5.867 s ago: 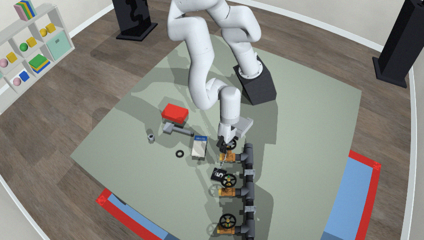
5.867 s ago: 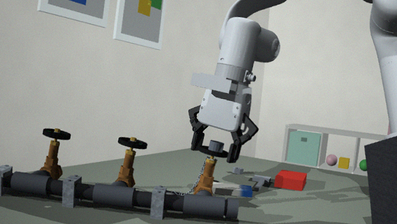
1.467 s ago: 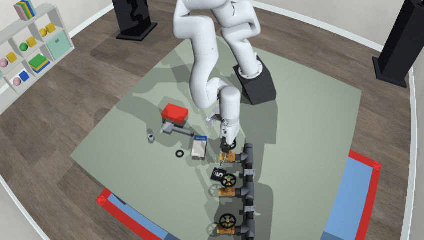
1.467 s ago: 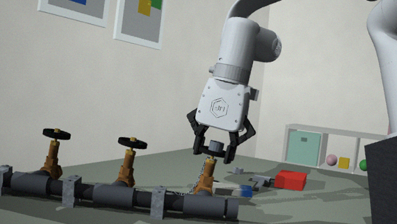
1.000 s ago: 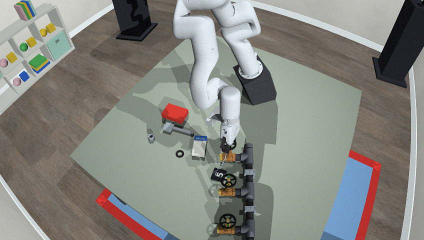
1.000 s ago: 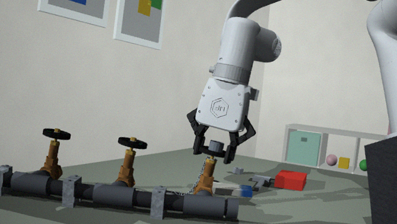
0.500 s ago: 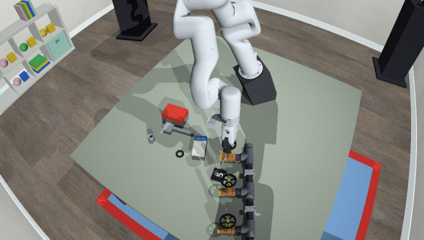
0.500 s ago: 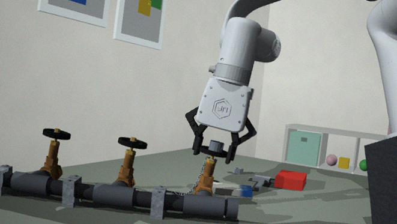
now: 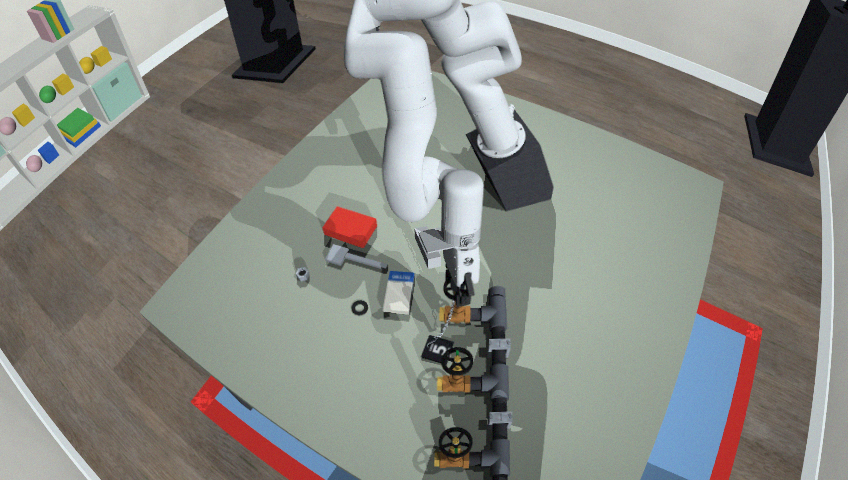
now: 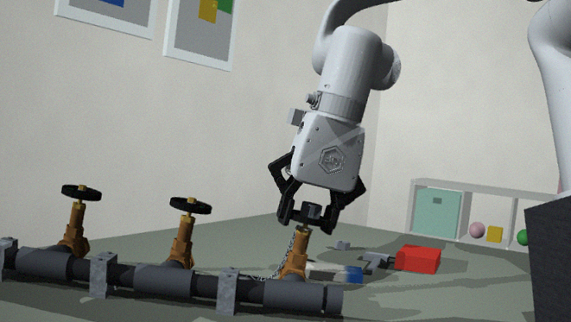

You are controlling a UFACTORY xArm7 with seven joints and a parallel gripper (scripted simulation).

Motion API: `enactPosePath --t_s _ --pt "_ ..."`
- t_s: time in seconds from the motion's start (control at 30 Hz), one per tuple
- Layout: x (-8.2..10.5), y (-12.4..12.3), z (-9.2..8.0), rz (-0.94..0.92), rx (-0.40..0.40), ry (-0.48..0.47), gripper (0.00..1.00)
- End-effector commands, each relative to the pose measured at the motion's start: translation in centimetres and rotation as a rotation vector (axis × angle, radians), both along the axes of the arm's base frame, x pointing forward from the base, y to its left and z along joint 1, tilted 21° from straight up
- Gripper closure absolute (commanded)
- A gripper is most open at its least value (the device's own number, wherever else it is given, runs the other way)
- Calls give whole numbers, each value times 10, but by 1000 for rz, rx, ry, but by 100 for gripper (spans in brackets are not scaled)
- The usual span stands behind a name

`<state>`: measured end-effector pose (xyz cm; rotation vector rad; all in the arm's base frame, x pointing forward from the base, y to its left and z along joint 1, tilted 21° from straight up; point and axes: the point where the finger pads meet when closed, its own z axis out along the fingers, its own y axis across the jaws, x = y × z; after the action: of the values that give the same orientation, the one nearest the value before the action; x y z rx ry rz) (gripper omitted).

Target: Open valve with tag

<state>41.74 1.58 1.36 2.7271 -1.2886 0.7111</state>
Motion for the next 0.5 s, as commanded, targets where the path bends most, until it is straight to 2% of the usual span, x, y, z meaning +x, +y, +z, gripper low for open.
enactPosePath --t_s 0.0,0.43,0.47 --pt "1 1 1 243 -96 100 100" --pt "1 1 1 767 -313 190 100" --pt "1 1 1 767 -313 190 100"
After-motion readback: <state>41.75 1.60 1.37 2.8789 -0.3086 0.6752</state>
